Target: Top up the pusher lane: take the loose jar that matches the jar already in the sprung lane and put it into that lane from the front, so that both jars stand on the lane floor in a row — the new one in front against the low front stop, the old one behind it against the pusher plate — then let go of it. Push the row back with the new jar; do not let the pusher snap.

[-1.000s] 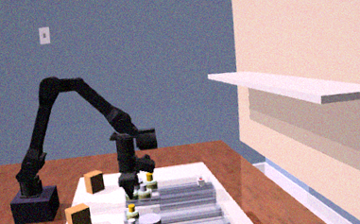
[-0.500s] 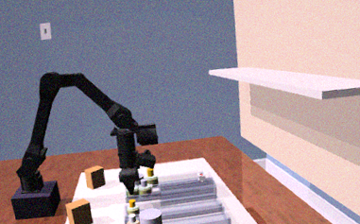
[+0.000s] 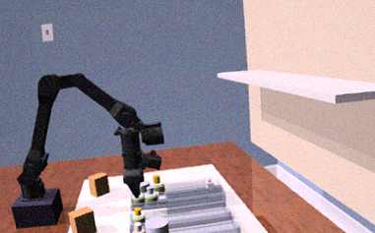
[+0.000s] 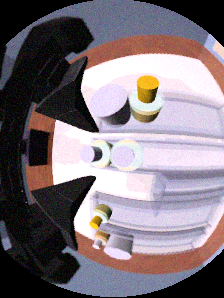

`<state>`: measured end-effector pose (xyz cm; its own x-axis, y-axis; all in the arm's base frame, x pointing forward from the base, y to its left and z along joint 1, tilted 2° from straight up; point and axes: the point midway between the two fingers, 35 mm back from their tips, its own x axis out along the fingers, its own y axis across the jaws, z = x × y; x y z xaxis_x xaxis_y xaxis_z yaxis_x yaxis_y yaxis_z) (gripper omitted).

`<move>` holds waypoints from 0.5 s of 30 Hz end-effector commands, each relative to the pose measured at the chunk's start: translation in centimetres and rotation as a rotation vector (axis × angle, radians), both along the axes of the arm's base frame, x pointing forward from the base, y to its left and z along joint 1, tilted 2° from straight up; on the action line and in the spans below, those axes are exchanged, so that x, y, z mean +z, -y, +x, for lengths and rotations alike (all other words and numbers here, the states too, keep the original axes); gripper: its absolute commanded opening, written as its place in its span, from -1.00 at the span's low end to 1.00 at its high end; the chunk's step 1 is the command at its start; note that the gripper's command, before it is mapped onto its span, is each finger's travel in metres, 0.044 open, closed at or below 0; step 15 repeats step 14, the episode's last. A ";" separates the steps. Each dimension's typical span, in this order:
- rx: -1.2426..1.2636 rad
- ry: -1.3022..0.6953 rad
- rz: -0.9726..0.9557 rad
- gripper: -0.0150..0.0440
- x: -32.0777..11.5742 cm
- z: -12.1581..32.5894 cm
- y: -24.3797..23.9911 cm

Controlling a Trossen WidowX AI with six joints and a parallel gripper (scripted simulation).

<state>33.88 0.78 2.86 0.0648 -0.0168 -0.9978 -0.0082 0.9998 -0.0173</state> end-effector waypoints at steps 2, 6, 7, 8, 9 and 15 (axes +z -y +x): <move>0.005 -0.004 0.001 0.52 0.1 -0.6 0.0; 0.005 -0.005 0.001 0.52 0.2 -1.8 0.0; 0.005 -0.005 0.001 0.52 0.1 -2.2 0.0; 0.005 -0.006 0.001 0.52 0.1 -2.5 0.0; 0.005 -0.006 0.001 0.52 0.1 -2.8 0.0; 0.005 -0.008 0.001 0.52 0.0 -4.6 0.0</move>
